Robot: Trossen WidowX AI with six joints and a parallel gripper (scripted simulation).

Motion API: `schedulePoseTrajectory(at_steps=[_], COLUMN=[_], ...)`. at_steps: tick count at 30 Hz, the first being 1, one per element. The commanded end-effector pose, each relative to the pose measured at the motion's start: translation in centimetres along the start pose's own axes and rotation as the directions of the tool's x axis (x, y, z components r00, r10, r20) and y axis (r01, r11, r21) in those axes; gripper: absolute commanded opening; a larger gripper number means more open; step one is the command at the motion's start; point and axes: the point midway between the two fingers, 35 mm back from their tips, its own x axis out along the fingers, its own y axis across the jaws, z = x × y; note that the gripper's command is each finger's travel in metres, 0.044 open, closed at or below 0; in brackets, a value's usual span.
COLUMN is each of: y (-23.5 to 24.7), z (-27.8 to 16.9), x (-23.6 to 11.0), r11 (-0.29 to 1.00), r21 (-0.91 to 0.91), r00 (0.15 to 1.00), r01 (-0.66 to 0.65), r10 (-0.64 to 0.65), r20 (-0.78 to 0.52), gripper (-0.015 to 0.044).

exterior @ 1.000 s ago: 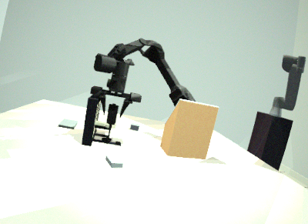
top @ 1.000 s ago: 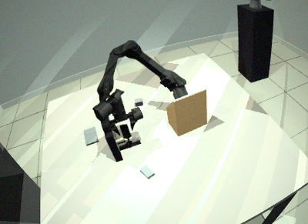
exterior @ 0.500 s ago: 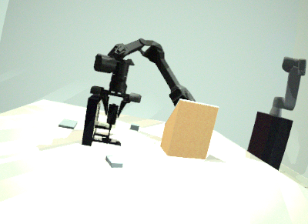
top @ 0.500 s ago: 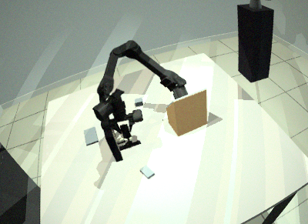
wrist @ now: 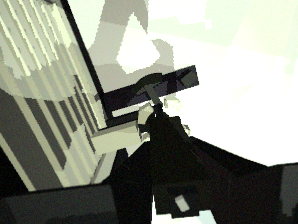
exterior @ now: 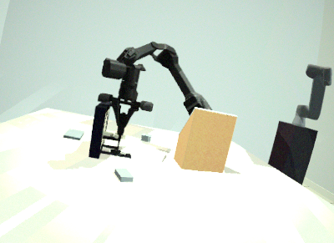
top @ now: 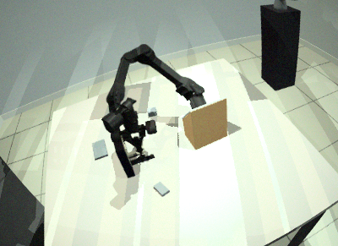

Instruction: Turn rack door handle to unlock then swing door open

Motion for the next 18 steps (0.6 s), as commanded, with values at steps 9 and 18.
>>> schedulePoseTrajectory(at_steps=[9,18], y=[-0.6,-1.4], z=[0.5,1.1], x=[0.0,0.0], r11=[0.982,0.926], r21=[-0.188,-0.378], r00=[1.000,1.000], r01=[0.000,0.001], r10=[0.001,0.001], r20=[0.005,0.005], gripper=[0.0012,0.0012])
